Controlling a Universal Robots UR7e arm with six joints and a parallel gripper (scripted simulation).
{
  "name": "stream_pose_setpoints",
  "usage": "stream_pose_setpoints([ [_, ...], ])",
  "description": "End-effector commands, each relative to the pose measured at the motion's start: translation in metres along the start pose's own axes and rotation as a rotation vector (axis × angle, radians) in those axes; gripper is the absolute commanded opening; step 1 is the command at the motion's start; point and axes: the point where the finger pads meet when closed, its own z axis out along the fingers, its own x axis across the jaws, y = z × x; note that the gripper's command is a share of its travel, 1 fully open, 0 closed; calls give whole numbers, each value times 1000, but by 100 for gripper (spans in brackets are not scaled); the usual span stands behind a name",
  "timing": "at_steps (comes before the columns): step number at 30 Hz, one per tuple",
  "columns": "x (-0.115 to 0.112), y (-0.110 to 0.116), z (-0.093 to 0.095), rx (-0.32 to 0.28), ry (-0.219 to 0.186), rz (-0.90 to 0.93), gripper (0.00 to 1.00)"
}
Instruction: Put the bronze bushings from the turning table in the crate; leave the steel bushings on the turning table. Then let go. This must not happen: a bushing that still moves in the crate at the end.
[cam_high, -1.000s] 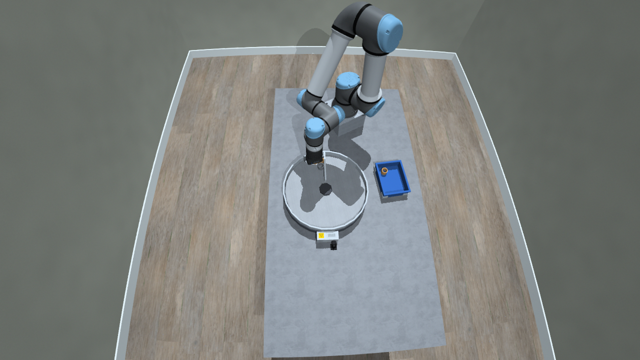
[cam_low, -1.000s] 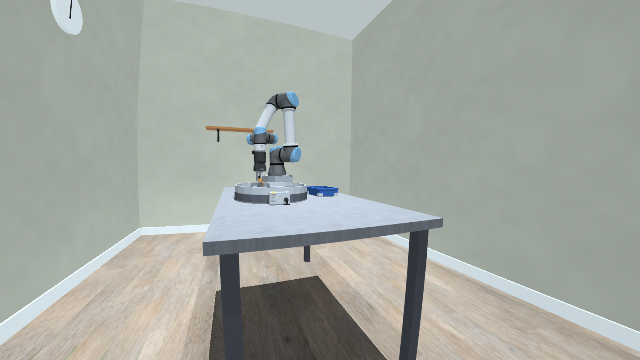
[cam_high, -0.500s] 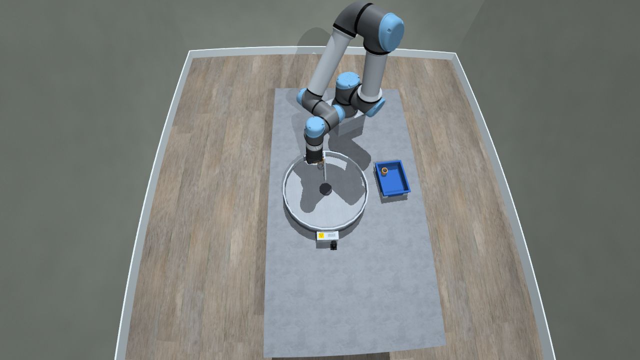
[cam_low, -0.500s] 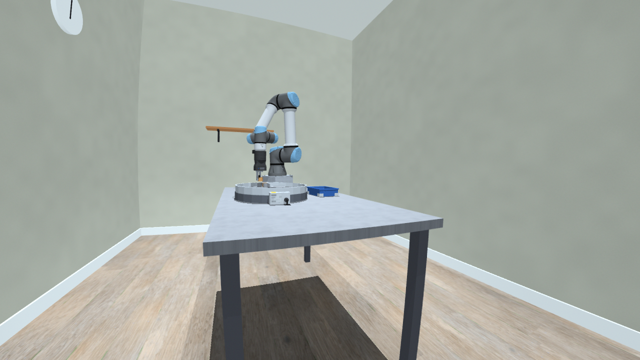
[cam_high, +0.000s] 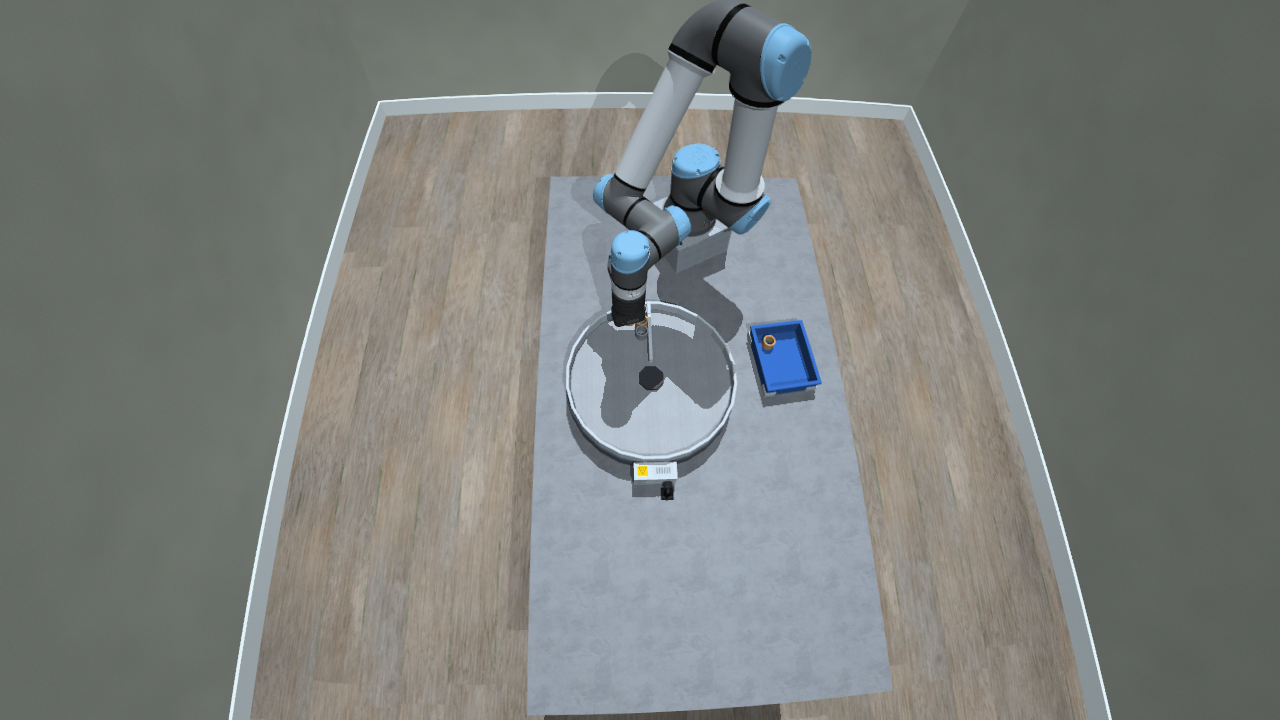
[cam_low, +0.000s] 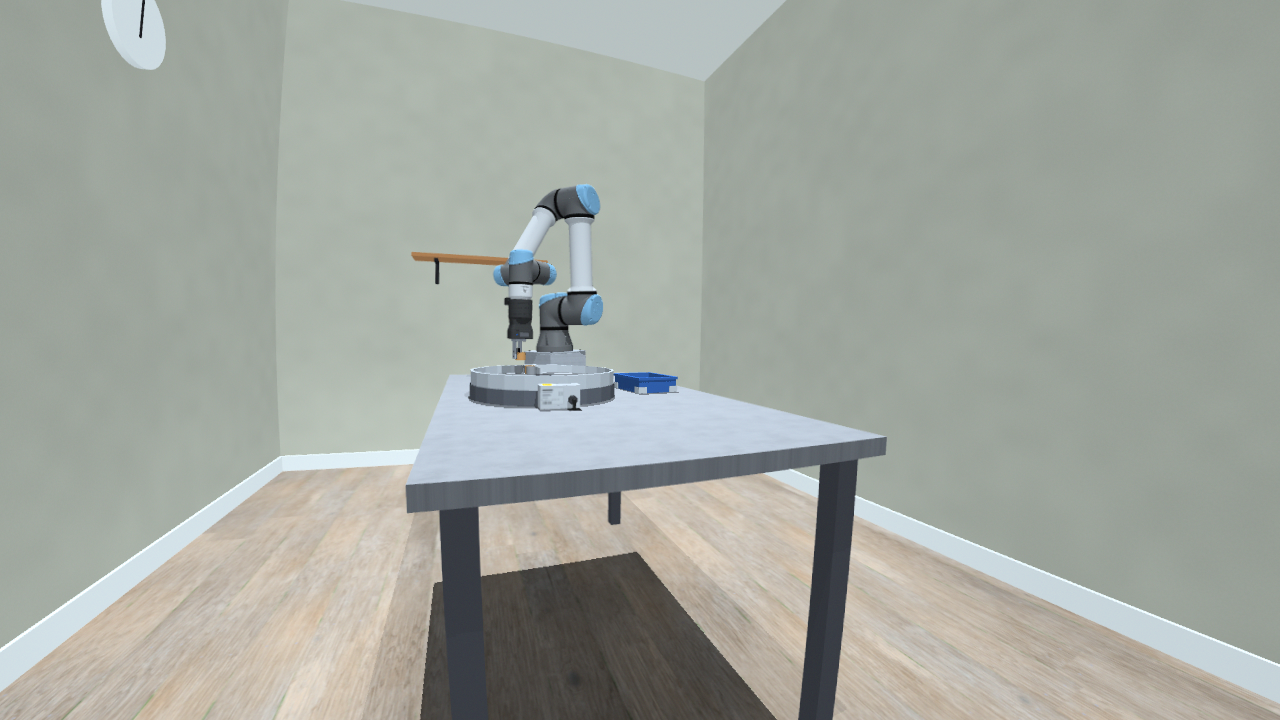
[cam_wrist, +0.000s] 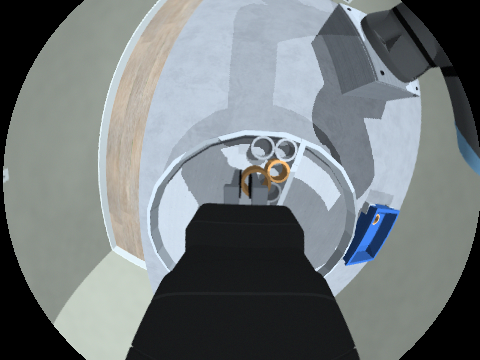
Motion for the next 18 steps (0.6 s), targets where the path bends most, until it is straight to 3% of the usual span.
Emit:
stream_pose_setpoints([
  [1,0,0,-4,-1,-1,0,0],
  [5,0,0,-17,0,-1,0,0],
  [18,0,0,-20,-1,-1,0,0],
])
